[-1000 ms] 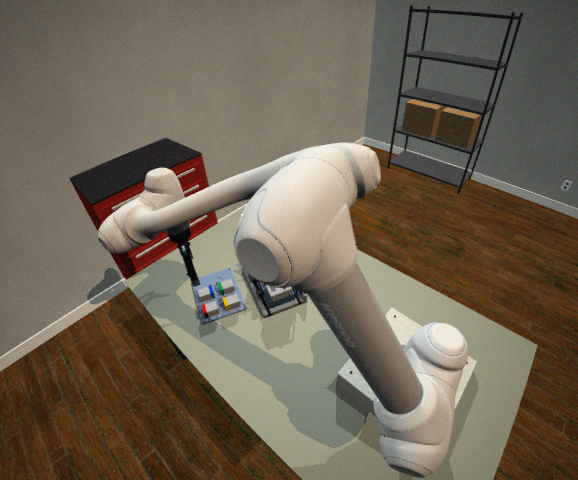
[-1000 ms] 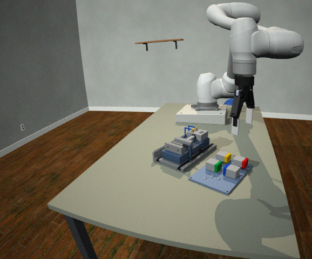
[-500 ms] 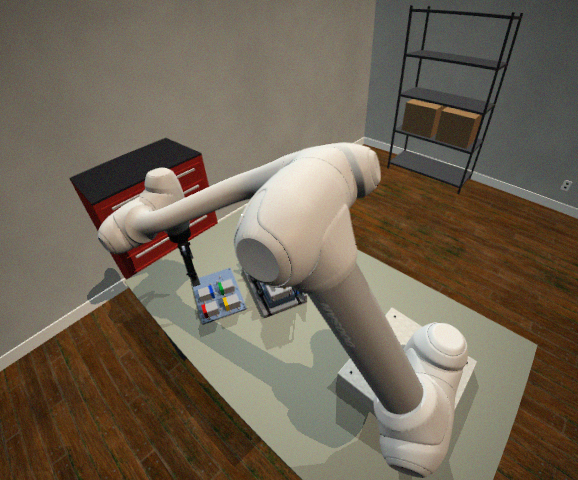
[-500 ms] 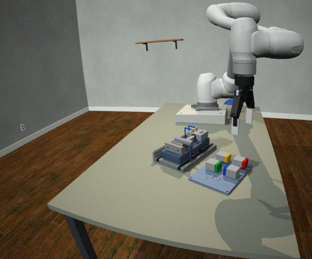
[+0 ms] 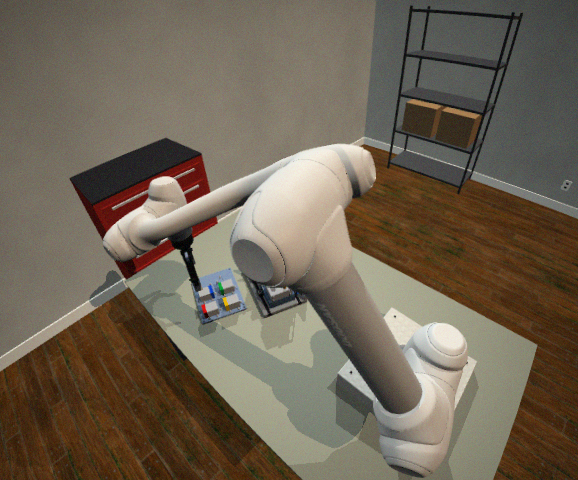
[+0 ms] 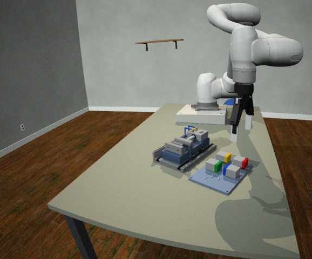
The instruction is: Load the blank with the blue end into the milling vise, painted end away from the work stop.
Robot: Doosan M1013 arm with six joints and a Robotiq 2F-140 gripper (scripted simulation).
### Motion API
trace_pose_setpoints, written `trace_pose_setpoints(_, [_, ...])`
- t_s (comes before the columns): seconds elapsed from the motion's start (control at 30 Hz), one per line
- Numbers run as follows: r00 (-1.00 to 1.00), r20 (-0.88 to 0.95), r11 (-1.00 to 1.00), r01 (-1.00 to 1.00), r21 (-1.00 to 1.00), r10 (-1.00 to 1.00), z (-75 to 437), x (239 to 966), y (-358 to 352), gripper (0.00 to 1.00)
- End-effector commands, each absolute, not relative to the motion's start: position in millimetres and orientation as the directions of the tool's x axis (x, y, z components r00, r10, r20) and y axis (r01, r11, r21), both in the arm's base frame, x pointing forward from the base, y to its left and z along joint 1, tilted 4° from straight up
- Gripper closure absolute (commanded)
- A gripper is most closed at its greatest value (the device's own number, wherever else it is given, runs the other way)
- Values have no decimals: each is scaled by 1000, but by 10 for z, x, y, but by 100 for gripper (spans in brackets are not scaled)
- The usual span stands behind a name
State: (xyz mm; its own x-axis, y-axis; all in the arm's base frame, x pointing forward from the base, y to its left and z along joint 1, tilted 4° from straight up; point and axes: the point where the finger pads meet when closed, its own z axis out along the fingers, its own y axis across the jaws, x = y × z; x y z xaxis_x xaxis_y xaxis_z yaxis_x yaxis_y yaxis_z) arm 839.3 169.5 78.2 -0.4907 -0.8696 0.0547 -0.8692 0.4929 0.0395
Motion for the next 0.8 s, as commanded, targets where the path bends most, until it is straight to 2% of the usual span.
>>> trace_pose_setpoints(0.0, [-491,54,493,-869,39,-870,682,8384,1690,0])
trace_pose_setpoints(0.17, [-491,54,493,-869,39,-870,483,8367,1678,0])
trace_pose_setpoints(0.77, [-491,54,493,-869,39,-870,458,8560,1888,0])
